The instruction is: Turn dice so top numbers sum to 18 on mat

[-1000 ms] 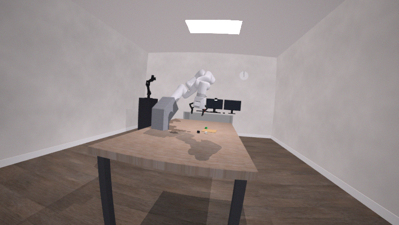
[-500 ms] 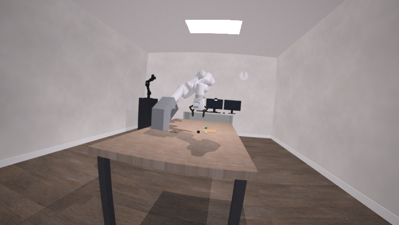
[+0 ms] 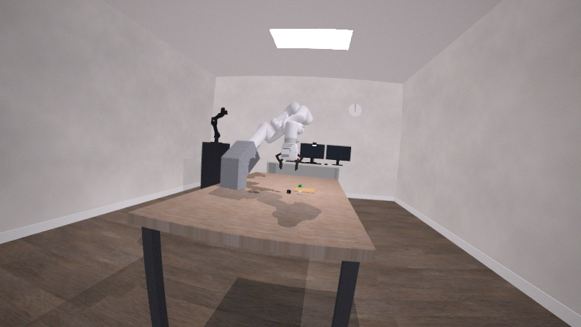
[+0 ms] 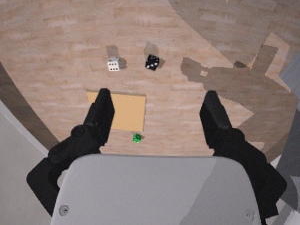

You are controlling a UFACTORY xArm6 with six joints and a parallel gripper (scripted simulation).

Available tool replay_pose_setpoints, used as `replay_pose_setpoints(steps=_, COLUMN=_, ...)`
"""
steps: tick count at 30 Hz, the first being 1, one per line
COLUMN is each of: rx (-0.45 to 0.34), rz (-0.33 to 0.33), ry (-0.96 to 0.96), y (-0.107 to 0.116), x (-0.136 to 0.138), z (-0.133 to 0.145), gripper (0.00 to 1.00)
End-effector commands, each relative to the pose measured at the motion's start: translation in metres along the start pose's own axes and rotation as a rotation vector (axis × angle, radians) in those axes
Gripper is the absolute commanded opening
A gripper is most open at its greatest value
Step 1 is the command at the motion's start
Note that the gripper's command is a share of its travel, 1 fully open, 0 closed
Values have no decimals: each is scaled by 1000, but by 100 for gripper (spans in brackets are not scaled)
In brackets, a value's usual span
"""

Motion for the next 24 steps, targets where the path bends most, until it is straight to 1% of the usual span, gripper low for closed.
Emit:
replay_pose_setpoints(steps=1, rx=-2, rz=-4, ry=2, y=-6, x=-1, z=0, gripper=100)
replay_pose_setpoints(steps=4, rx=-2, rz=-4, ry=2, y=-22, x=-1, z=0, gripper=100)
replay_pose_setpoints(steps=8, rx=-2, rz=-4, ry=2, y=-53, x=-2, z=0, gripper=100)
replay_pose_setpoints(steps=10, rx=-2, rz=-4, ry=2, y=-53, x=-2, z=0, gripper=100)
replay_pose_setpoints(steps=13, rx=-2, rz=-4, ry=2, y=-78, x=-2, z=1, gripper=100)
replay_pose_setpoints(steps=16, rx=-2, rz=-4, ry=2, y=-98, x=-2, z=1, gripper=100)
replay_pose_setpoints(steps=19, rx=-2, rz=-4, ry=2, y=-108, x=-2, z=1, gripper=100)
replay_pose_setpoints(steps=24, rx=-2, rz=-4, ry=2, y=-110, x=-2, z=1, gripper=100)
Point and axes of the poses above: the point where the finger pads meet when closed, its own y axis back along the fingers, its own x axis across the jaws, z = x × y, the point moved 3 cm from there along y, back along the fingers, and after that the axes turned 10 degrees about -y, right-handed, at the moved point
